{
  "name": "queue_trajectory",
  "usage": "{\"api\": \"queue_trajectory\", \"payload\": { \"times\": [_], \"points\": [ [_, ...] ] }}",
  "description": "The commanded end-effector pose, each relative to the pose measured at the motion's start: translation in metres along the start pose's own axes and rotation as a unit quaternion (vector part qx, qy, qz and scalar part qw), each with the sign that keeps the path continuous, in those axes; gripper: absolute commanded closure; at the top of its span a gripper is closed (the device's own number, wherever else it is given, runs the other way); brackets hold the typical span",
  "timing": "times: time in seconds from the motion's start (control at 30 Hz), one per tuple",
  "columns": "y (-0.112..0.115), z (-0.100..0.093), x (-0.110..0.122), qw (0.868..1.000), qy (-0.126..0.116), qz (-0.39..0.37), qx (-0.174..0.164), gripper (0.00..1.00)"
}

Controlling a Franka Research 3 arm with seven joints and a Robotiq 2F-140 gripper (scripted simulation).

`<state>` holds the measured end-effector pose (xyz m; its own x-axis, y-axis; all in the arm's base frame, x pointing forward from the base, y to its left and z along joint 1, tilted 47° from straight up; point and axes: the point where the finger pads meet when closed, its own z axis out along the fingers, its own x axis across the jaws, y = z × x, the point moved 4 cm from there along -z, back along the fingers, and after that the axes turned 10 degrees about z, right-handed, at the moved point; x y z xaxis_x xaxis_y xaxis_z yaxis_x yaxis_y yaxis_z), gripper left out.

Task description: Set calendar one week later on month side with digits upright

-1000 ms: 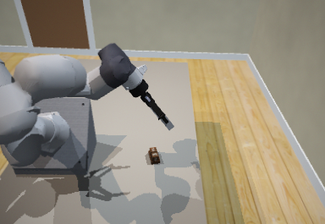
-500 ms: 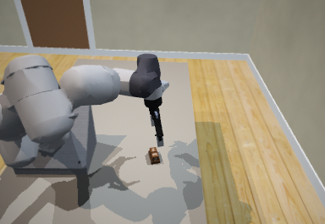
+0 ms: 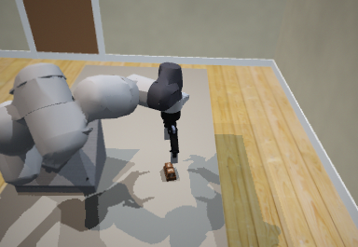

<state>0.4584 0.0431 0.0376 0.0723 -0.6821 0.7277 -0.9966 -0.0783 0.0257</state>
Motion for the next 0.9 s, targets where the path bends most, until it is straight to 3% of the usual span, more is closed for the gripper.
{"api": "queue_trajectory", "payload": {
  "times": [0.0,0.57,0.7,0.87],
  "points": [
    [0.0011,0.0007,0.0000,1.000,0.001,-0.011,-0.003,0.00],
    [0.0011,0.0008,0.0000,1.000,0.001,-0.012,-0.003,0.00],
    [0.0010,0.0016,0.0001,0.999,0.001,-0.032,-0.003,0.00],
    [0.0008,0.0056,0.0003,0.992,0.001,-0.127,-0.003,0.00]
  ]
}}
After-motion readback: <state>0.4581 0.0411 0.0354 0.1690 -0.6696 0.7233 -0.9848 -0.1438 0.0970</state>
